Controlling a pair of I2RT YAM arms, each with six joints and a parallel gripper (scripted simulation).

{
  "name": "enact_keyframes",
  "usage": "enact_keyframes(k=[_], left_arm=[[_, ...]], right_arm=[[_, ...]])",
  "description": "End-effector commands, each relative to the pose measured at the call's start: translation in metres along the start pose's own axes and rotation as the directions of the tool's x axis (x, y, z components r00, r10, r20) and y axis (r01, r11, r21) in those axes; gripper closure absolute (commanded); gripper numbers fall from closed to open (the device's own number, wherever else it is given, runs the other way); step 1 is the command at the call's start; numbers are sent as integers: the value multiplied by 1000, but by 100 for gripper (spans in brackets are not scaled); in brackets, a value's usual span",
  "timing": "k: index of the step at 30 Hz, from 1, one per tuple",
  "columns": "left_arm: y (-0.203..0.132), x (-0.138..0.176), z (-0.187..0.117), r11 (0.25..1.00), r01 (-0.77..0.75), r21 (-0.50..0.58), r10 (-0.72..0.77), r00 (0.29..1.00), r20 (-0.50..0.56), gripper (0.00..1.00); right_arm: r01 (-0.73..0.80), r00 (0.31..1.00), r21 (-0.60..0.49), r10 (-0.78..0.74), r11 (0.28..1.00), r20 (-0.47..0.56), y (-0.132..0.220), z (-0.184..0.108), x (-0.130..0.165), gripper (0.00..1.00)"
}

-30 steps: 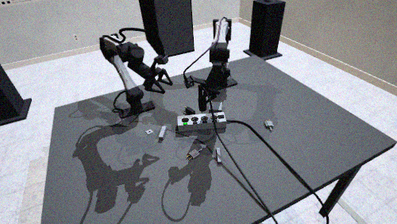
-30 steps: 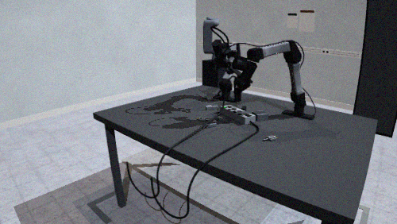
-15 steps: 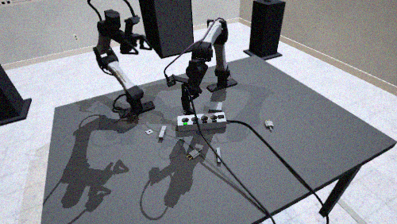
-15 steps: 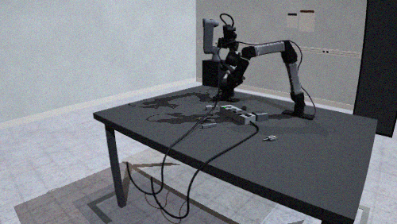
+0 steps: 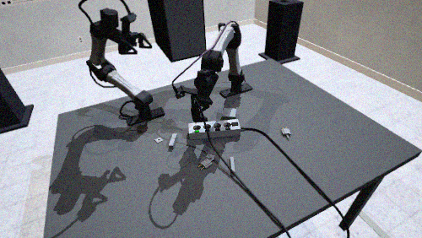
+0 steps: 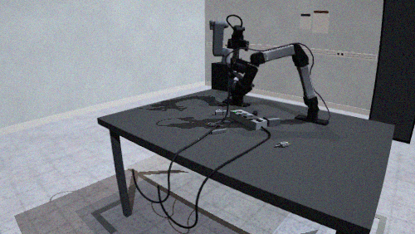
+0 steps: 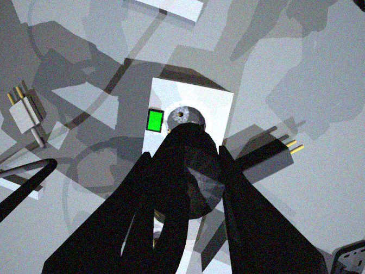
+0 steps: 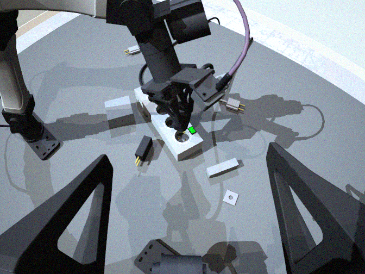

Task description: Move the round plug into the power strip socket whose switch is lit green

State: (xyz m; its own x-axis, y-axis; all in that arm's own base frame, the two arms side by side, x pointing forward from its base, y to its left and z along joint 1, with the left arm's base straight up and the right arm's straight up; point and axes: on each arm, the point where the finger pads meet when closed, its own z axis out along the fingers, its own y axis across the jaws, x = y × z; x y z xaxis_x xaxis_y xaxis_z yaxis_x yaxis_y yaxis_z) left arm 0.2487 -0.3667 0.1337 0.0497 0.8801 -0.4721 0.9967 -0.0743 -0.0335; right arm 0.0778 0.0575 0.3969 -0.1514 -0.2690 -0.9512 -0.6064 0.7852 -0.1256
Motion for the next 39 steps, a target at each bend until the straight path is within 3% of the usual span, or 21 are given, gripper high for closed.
enact_keyframes(k=[1, 11, 39], left_arm=[[1, -6, 3, 1000, -7, -9, 7, 1000, 17, 67], [8, -25, -7, 998, -43, -50, 47, 996, 79, 67], [4, 1, 17, 997, -53, -59, 59, 993, 99, 67]], right_arm=[[-31, 999, 32, 32, 999, -23, -8, 0, 2, 0], [-32, 999, 33, 32, 999, -13, -8, 0, 0, 0], [-26, 999, 28, 26, 999, -18, -7, 2, 1, 0]])
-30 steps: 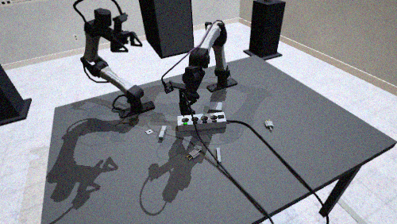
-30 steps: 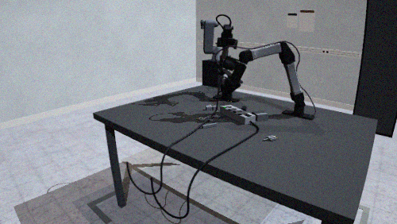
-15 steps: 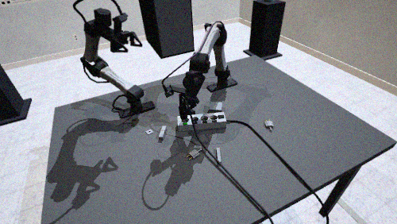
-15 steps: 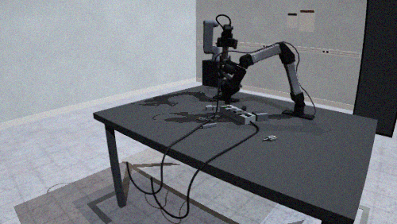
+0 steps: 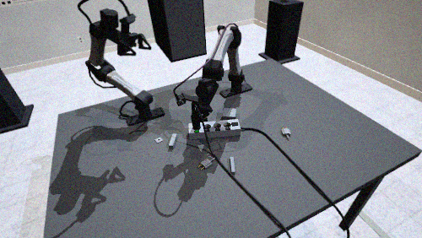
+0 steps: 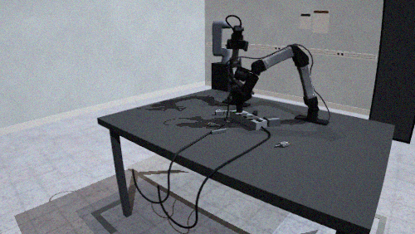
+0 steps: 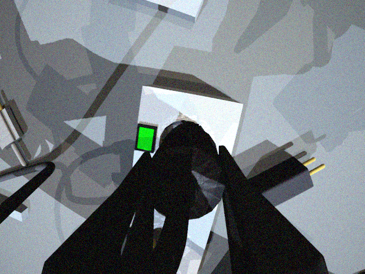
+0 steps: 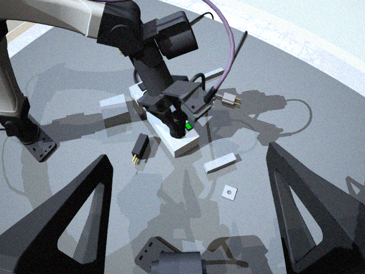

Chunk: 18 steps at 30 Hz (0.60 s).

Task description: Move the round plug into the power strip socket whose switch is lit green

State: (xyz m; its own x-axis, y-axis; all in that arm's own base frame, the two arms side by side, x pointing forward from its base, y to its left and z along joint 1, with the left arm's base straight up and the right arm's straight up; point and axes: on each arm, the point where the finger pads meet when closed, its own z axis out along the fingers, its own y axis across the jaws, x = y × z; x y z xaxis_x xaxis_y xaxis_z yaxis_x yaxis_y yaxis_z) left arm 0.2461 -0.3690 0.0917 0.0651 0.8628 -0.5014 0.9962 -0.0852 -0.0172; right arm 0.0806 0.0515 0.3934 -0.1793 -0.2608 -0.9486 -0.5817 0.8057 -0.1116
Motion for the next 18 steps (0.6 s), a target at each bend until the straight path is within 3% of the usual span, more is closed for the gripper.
enact_keyframes(k=[1, 14, 18], left_arm=[[5, -18, -21, 998, -38, -48, 41, 997, 67, 67], [15, -25, -17, 997, -50, -67, 55, 995, 86, 67], [4, -11, -20, 999, -31, -40, 33, 998, 57, 67]], right_arm=[[-3, 1000, 1, 3, 1000, 0, -1, 2, -3, 0], [-3, 1000, 1, 3, 1000, 0, -1, 2, -3, 0], [-3, 1000, 1, 3, 1000, 0, -1, 2, -3, 0]])
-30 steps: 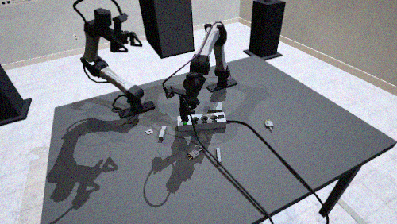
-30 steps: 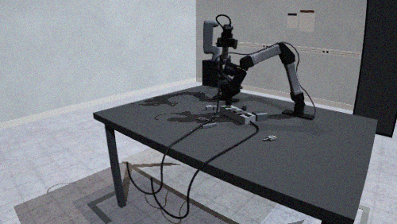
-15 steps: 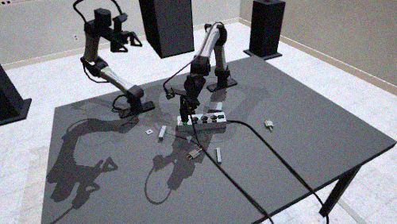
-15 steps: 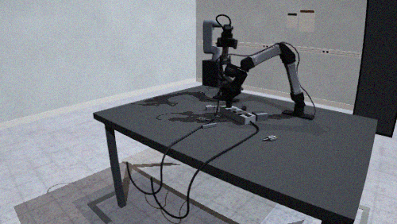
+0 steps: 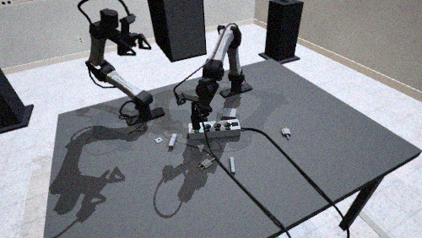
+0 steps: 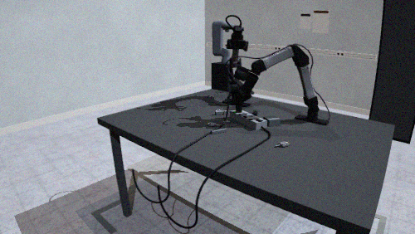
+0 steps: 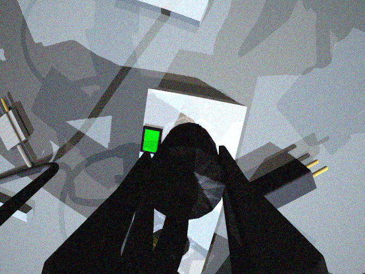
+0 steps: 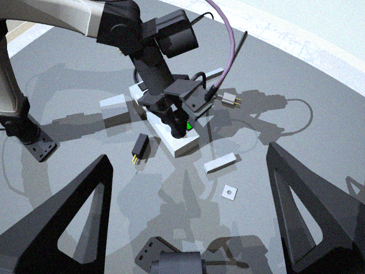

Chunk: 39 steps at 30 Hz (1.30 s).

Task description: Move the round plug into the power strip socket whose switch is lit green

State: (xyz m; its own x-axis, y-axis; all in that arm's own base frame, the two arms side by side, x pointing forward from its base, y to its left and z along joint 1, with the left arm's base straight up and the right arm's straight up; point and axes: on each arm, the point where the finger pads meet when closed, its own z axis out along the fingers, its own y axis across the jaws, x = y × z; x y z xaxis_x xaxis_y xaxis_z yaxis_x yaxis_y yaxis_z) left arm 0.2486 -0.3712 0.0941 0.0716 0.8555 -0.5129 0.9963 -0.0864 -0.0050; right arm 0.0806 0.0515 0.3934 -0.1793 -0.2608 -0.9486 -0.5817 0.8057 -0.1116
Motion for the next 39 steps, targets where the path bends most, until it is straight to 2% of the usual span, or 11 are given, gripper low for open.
enact_keyframes(k=[1, 18, 22, 30, 32, 36, 39], left_arm=[[3, -9, -18, 999, -27, -34, 29, 998, 49, 67], [2, -14, -17, 997, -51, -57, 55, 996, 76, 67], [4, -11, -10, 1000, -14, -27, 15, 1000, 28, 67], [4, -3, 4, 1000, -17, -26, 18, 999, 28, 67], [0, 7, 12, 1000, -7, -14, 7, 1000, 6, 67], [-1, 11, 17, 1000, -3, -9, 3, 1000, -3, 67], [-1, 10, 9, 1000, -7, -15, 7, 1000, 3, 67]], right_arm=[[-3, 1000, 1, 3, 1000, 0, -1, 2, -3, 0], [-3, 1000, 1, 3, 1000, 0, -1, 2, -3, 0], [-3, 1000, 1, 3, 1000, 0, -1, 2, -3, 0], [-3, 1000, 1, 3, 1000, 0, -1, 2, -3, 0], [-3, 1000, 1, 3, 1000, 0, -1, 2, -3, 0], [-3, 1000, 1, 3, 1000, 0, -1, 2, -3, 0], [-3, 1000, 1, 3, 1000, 0, -1, 2, -3, 0]])
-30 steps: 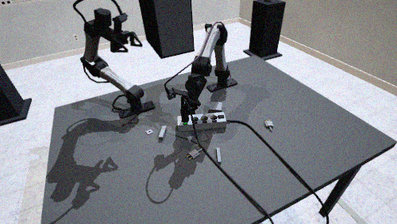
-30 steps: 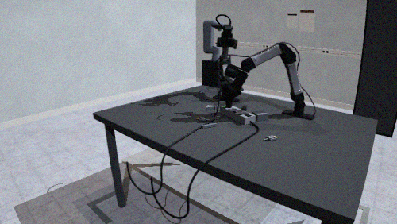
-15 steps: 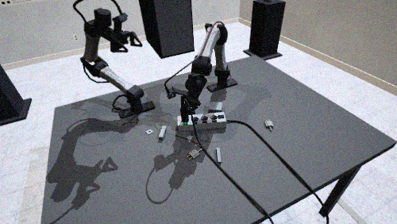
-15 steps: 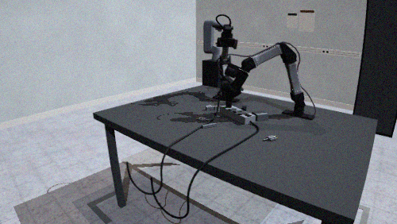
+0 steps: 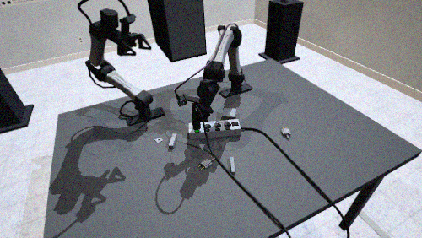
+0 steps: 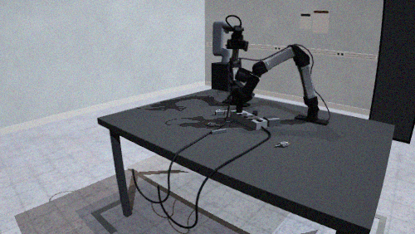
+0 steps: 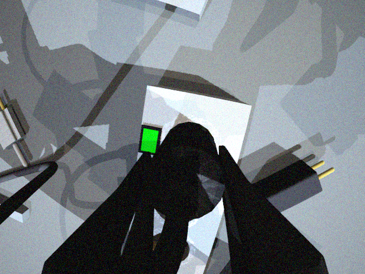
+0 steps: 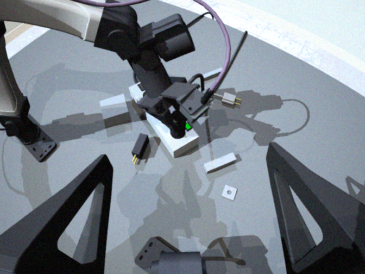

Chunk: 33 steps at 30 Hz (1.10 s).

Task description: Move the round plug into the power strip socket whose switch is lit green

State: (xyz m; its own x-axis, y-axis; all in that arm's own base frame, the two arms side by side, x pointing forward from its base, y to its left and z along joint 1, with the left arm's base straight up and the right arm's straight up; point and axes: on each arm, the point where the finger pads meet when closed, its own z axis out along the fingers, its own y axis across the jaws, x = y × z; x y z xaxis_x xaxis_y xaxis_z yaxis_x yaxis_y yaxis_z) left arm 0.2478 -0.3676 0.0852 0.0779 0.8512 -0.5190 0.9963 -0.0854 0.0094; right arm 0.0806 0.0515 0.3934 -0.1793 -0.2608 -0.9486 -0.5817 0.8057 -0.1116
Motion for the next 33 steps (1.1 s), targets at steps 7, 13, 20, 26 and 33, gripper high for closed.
enact_keyframes(k=[7, 13, 20, 26, 33], left_arm=[[-3, 9, 8, 1000, 1, 15, -1, 1000, -13, 67], [-2, 9, 4, 1000, -6, 2, 6, 1000, -10, 67], [-4, 19, 19, 1000, -6, 13, 6, 1000, -16, 67], [-7, 26, 21, 1000, 4, 25, -3, 999, -40, 67], [-8, 18, 9, 1000, -1, 22, 1, 999, -32, 67]], right_arm=[[-3, 1000, 1, 3, 1000, 0, -1, 2, -3, 0], [-3, 1000, 1, 3, 1000, 0, -1, 2, -3, 0], [-3, 1000, 1, 3, 1000, 0, -1, 2, -3, 0], [-3, 1000, 1, 3, 1000, 0, -1, 2, -3, 0], [-3, 1000, 1, 3, 1000, 0, -1, 2, -3, 0]])
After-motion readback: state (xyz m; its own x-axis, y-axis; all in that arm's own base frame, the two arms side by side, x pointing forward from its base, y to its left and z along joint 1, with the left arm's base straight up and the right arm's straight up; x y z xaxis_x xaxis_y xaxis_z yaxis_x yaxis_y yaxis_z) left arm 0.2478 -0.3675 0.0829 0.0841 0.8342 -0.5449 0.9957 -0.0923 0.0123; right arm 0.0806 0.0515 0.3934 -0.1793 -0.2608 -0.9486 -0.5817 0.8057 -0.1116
